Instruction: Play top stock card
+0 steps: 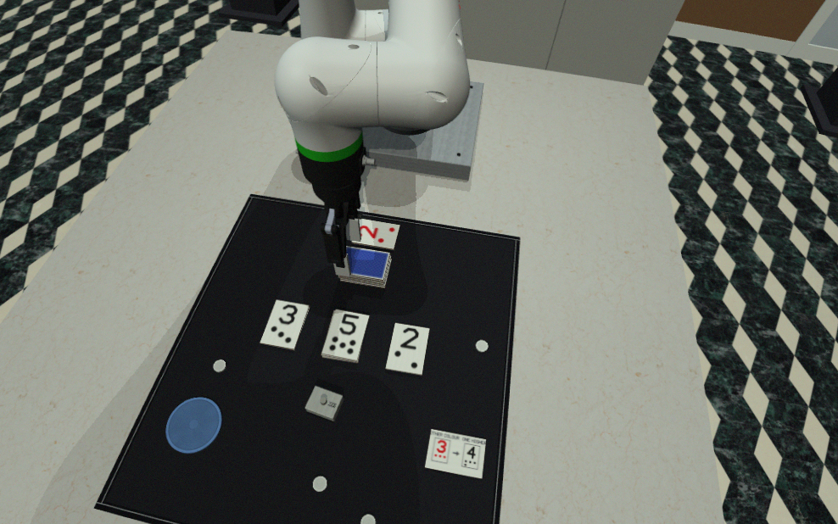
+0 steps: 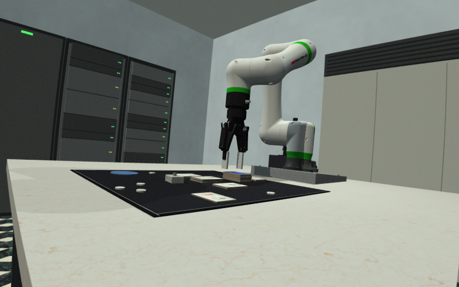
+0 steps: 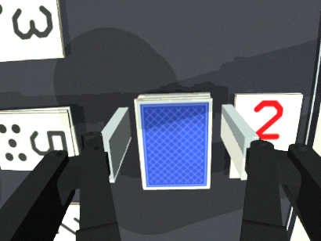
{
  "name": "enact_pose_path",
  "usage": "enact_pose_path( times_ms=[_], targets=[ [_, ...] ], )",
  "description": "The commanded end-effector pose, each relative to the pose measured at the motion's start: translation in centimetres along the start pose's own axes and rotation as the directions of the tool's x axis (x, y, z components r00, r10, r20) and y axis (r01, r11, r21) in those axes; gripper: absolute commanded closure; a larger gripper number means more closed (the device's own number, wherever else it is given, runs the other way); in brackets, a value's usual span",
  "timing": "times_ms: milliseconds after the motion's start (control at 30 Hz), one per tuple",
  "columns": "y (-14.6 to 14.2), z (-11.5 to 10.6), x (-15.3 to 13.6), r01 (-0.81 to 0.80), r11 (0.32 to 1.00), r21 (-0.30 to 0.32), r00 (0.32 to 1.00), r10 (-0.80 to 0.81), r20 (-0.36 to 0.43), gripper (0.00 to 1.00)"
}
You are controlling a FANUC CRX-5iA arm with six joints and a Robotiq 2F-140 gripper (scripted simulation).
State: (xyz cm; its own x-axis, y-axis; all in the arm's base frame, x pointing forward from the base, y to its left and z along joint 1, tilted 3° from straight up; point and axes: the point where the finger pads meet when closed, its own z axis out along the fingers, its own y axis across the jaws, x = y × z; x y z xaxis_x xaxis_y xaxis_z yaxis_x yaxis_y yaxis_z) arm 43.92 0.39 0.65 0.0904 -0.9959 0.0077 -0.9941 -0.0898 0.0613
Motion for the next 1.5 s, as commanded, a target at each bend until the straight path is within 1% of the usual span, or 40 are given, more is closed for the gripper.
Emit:
enact_pose_path(
  times_ms=[0,167,200,833,867,1467],
  targets=[
    [-0.03,-0.03,-0.01,0.0,1.0,0.001,1.0,0.0,0.0,0.5],
    [-0.03,-0.03,-0.01,0.0,1.0,0.001,1.0,0.0,0.0,0.5],
    [-0.03,-0.03,-0.01,0.0,1.0,0.001,1.0,0.0,0.0,0.58],
    [-0.03,-0.03,-0.01,0.0,1.0,0.001,1.0,0.0,0.0,0.58],
    [-0.03,-0.03,-0.01,0.0,1.0,0.001,1.0,0.0,0.0,0.5],
    [-0.03,-0.03,-0.01,0.0,1.0,0.001,1.0,0.0,0.0,0.5]
  ],
)
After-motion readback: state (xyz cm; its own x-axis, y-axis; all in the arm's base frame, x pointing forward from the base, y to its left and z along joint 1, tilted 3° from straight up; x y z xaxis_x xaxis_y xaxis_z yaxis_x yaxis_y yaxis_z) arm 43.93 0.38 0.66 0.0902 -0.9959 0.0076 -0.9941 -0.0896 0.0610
